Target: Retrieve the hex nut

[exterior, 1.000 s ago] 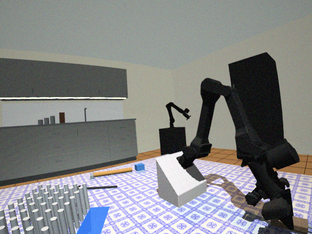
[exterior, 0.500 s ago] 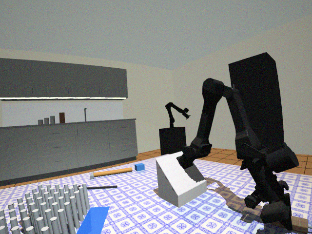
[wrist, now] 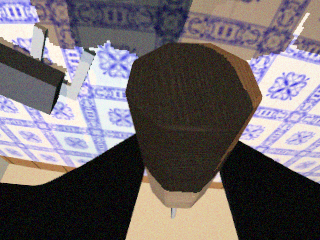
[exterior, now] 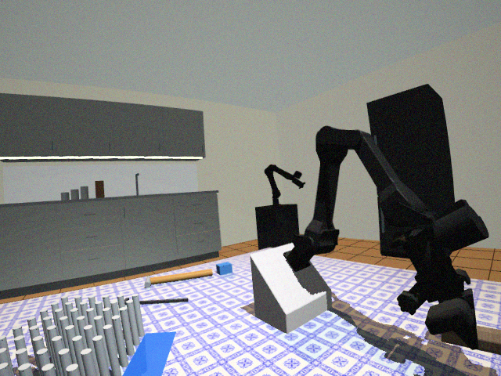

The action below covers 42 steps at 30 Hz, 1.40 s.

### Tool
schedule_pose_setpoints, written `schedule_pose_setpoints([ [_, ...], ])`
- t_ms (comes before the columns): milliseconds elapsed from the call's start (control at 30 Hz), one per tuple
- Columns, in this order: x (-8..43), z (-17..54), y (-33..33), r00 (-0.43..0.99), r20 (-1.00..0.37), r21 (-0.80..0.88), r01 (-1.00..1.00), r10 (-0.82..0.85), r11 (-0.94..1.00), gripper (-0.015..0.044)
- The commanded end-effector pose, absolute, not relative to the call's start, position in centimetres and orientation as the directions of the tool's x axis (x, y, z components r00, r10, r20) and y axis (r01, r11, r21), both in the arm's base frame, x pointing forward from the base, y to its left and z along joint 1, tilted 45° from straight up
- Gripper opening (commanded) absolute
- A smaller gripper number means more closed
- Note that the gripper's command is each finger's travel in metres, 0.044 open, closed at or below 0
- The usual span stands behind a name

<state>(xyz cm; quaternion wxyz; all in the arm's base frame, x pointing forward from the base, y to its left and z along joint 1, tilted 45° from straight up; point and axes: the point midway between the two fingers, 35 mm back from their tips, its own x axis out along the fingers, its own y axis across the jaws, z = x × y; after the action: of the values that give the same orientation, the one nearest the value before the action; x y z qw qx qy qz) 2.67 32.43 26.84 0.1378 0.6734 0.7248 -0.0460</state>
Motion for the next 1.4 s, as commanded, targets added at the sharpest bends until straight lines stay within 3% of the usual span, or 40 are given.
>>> schedule_pose_setpoints([
  [0,2.6,29.0,30.8,-0.061,-0.247,0.138,0.986,0.967,0.097,0.0],
  [633,1.8,34.3,22.9,-0.059,-0.254,0.132,0.987,0.965,0.095,0.0],
  [1367,9.1,32.5,22.8,0.193,-0.329,0.668,0.739,0.924,0.083,0.0],
])
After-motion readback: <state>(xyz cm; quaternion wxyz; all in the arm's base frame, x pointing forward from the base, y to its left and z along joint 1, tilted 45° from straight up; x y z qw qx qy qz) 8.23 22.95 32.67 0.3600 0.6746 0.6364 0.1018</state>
